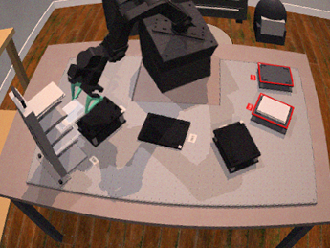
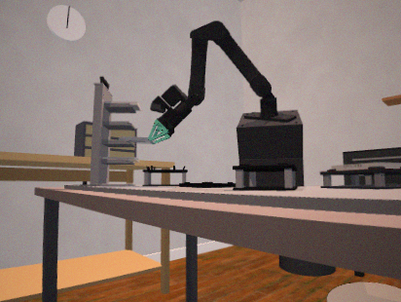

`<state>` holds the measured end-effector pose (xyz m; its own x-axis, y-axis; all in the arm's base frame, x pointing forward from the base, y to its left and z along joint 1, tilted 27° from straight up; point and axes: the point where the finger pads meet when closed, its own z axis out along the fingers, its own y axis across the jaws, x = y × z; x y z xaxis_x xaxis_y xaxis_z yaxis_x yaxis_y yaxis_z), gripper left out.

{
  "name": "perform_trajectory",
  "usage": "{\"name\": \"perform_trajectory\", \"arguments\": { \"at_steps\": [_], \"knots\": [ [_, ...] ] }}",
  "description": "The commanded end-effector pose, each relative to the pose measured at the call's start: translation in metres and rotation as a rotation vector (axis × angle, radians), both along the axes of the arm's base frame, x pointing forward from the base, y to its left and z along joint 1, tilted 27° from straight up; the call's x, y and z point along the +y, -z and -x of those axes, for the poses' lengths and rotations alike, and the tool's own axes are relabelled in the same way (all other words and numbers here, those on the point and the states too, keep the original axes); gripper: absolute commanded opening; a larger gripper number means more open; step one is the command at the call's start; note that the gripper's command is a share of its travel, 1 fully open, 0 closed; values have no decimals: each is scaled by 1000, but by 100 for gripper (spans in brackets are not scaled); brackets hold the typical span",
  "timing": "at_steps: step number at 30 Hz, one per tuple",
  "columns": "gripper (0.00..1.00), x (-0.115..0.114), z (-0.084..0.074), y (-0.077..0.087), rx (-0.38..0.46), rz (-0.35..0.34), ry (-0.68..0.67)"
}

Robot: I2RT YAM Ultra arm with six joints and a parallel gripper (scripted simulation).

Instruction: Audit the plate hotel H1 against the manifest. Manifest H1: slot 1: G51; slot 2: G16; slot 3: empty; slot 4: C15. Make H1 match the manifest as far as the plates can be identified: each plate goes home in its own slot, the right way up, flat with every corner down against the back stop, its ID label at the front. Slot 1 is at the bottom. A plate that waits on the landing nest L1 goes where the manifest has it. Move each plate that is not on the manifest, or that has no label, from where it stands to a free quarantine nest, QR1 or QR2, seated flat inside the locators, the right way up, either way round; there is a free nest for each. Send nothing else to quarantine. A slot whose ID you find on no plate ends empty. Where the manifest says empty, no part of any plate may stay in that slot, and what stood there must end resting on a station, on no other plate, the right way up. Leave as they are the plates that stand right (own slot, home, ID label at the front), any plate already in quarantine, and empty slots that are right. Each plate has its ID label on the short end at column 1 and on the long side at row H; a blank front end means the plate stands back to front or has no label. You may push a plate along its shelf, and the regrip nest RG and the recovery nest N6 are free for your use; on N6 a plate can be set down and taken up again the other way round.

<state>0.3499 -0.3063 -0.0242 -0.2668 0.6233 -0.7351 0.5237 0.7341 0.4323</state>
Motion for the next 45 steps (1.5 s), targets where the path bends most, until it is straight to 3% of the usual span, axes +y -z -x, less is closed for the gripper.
{"name": "perform_trajectory", "arguments": {
  "at_steps": [1,45],
  "knots": [
    [86,-8,-3,-7,-11,22,13],
    [86,-12,-11,-3,-11,22,13]
  ]
}}
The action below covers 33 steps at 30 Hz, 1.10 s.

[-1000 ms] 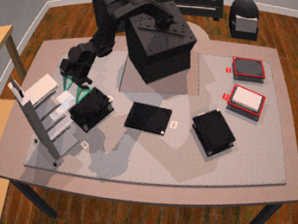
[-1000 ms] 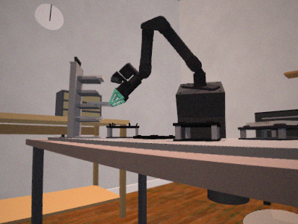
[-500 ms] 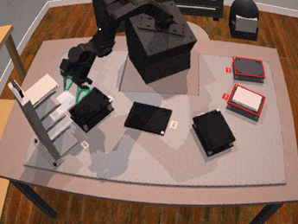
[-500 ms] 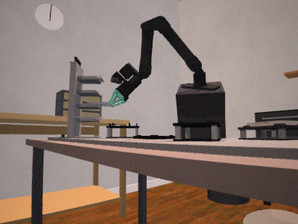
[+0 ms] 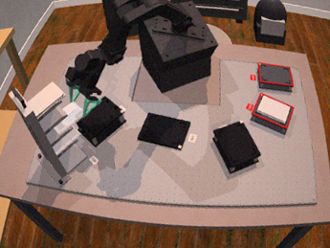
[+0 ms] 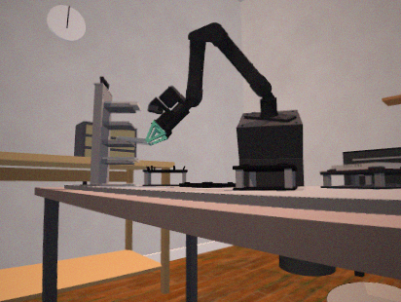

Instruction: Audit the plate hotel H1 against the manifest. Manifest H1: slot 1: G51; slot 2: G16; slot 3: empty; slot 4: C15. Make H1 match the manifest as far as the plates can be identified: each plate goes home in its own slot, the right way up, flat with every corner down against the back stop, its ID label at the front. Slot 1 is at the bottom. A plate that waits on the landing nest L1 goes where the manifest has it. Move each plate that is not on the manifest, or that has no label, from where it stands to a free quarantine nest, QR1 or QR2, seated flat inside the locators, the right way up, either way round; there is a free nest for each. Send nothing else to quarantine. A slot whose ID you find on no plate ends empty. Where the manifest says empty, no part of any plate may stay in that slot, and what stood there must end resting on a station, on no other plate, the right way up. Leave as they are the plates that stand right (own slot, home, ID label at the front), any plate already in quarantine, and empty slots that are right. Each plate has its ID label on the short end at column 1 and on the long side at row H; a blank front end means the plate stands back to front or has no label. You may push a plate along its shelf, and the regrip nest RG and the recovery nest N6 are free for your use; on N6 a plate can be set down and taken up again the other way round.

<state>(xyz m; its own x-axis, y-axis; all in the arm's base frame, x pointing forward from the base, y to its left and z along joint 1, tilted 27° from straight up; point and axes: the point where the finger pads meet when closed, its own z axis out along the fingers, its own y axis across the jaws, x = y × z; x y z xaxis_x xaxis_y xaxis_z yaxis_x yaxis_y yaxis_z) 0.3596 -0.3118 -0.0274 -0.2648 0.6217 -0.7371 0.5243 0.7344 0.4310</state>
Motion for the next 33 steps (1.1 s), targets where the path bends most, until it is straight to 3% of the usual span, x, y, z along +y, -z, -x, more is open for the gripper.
{"name": "perform_trajectory", "arguments": {
  "at_steps": [1,33],
  "knots": [
    [86,-7,-1,-7,-10,19,11],
    [86,-15,-17,-1,-10,19,11]
  ]
}}
